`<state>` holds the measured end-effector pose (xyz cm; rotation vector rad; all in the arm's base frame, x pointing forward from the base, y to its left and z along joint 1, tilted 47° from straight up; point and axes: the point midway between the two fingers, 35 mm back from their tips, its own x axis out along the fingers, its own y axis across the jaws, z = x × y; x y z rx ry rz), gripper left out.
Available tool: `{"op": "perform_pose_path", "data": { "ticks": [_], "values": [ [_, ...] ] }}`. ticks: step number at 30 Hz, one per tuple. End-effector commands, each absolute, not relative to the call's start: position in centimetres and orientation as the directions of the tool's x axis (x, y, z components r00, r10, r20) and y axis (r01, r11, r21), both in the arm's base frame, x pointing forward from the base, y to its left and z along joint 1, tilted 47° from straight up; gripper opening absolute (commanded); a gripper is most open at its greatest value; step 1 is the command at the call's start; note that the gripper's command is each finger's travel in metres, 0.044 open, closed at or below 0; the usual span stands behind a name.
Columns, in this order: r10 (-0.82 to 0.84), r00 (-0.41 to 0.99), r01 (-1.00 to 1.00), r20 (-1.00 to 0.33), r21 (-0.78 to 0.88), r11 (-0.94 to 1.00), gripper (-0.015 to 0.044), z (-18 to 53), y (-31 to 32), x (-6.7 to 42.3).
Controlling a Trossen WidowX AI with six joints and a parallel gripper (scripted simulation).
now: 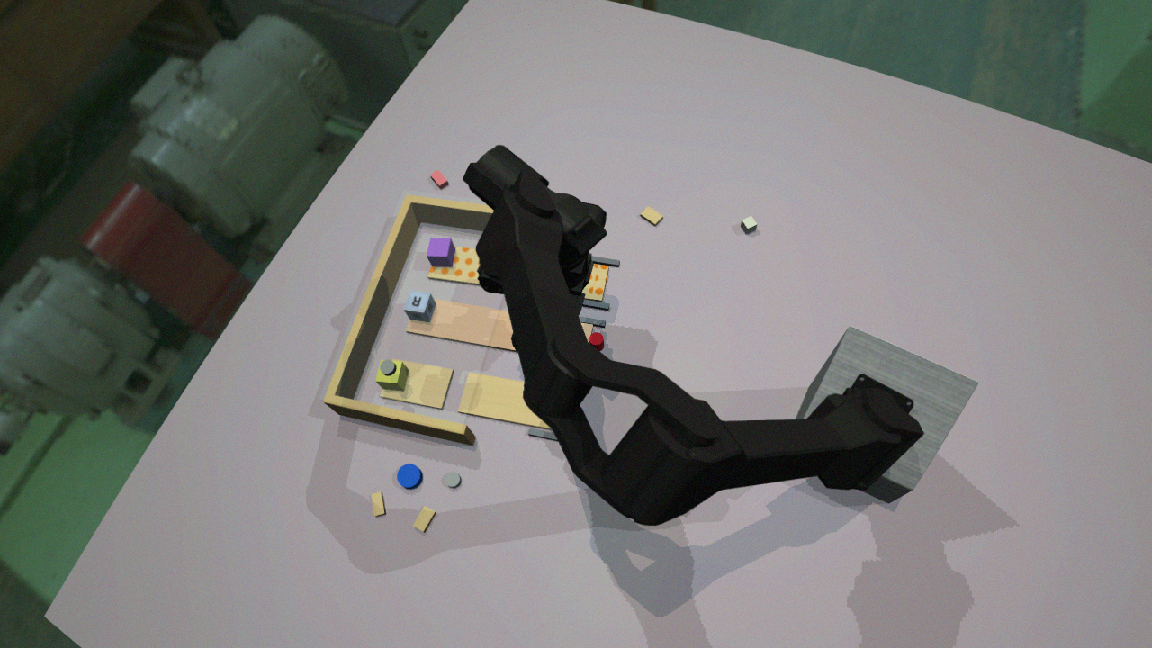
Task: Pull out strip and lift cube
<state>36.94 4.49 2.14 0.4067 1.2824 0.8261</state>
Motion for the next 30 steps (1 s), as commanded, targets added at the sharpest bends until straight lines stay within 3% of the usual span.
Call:
{"op": "perform_pose_path", "data": {
  "ticks": [1,30],
  "values": [
    [0.728,-0.031,-0.344,-0.685,0.691,0.636,0.0000,1.8,5.3,36.7],
    [0.728,-0.031,-0.343,-0.685,0.691,0.636,0.0000,-0.9,8.1,36.8]
  ]
}}
